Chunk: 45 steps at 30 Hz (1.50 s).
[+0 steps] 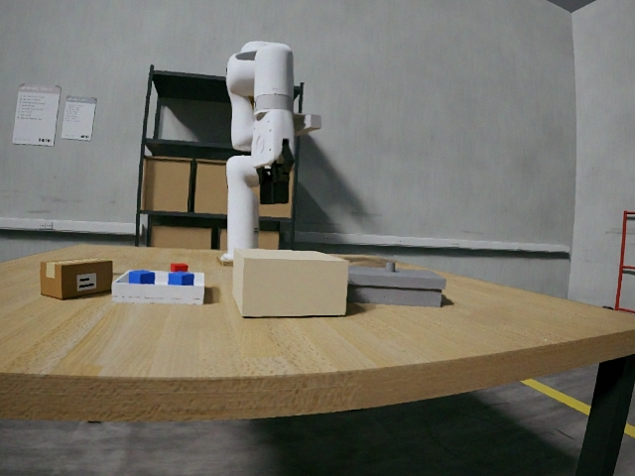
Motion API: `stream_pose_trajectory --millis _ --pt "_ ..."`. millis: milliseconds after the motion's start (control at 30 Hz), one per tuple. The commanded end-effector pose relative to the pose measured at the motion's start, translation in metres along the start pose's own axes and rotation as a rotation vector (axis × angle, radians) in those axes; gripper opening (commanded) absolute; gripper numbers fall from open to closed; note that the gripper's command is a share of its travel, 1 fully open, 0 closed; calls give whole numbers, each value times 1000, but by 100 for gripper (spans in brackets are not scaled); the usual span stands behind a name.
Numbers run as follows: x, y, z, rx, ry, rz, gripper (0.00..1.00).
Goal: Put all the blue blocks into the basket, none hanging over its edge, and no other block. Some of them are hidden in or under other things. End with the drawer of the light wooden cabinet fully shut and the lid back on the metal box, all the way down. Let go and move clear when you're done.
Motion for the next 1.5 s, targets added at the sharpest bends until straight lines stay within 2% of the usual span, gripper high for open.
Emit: stream_pose_trajectory --millis 0,400,433,1467 --pt "-7 3 1 -20 -66 -250 52" --pt "-7 3 1 -20 -66 -251 52" --pt "-7 3 1 -20 -66 -251 24" --pt "-7 3 1 -20 -66 -251 24"
Point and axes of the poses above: the point where the finger pads meet when closed, its own z axis back along the fingers, its own y axis across the jaws, x = y × z, the point moved 6 cm from there along z, back along the fingers, and after that the axes turned 13 degrees about z, right-handed, at the moved point
